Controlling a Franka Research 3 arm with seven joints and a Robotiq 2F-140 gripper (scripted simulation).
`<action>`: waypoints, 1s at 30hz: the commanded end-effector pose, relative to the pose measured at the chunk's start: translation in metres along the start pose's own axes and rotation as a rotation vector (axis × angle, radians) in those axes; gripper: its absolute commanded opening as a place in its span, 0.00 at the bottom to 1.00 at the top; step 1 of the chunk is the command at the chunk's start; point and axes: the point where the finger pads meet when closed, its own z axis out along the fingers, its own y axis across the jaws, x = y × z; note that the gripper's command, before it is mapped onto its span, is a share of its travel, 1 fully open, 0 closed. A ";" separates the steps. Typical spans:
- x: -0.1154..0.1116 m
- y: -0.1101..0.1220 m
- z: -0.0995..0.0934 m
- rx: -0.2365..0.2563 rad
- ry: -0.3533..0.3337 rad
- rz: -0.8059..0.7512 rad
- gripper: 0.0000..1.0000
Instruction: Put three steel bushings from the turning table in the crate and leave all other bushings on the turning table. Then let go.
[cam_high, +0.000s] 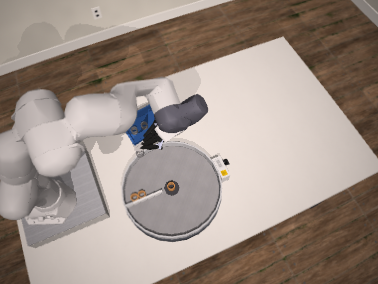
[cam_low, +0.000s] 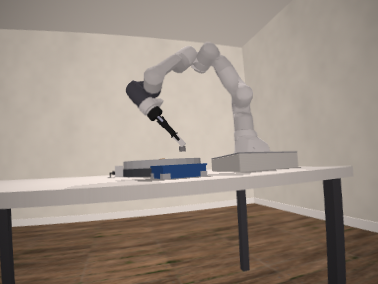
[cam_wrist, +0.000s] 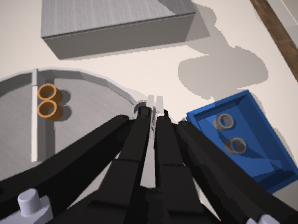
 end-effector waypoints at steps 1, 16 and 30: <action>-0.004 0.041 -0.004 -0.002 0.013 0.088 0.00; -0.035 0.162 -0.023 -0.002 0.013 0.088 0.00; -0.048 0.211 -0.030 -0.002 0.013 0.088 0.00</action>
